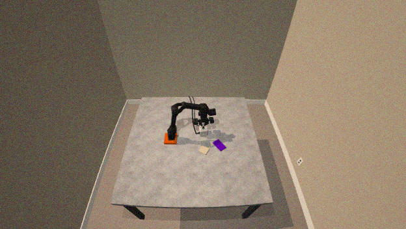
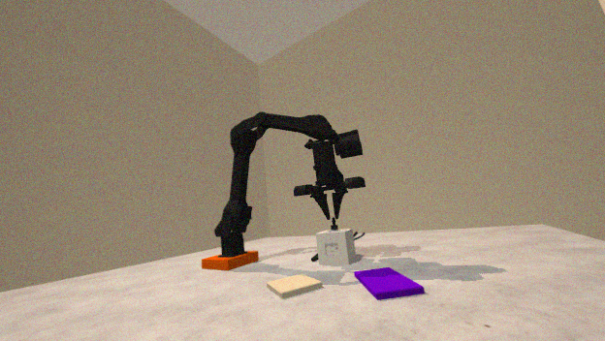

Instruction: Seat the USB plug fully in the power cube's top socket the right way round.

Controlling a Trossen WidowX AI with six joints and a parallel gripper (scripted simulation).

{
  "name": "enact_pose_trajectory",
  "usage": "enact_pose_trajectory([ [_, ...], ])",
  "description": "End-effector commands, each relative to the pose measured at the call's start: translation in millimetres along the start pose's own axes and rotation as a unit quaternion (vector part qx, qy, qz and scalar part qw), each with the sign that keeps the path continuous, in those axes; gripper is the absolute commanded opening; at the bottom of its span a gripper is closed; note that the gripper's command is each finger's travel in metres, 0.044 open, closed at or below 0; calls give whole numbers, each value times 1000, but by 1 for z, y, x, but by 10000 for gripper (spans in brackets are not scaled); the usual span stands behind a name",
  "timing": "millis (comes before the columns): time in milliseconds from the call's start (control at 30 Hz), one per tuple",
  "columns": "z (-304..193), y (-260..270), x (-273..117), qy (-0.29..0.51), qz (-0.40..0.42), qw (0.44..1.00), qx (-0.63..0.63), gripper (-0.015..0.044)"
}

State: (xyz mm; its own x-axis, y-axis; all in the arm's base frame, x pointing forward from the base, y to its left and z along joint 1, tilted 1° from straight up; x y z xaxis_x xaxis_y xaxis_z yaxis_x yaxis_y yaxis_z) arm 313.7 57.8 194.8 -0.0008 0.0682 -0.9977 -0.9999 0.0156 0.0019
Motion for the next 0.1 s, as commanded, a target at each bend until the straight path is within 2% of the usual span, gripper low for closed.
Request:
enact_pose_trajectory([
  [0,1,-1,-6,-1,-3,1000,0,95],
  [67,1,-1,-8,-1,-3,1000,0,95],
])
Point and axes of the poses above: the point midway between the two fingers, 35 mm back from their tips, its own x axis out along the fingers, its own y axis across the jaws, z = x × y, the point moved 8 cm from there along -x, back along the fingers, and after that the axes turned 5 degrees about x, right-handed, at the moved point
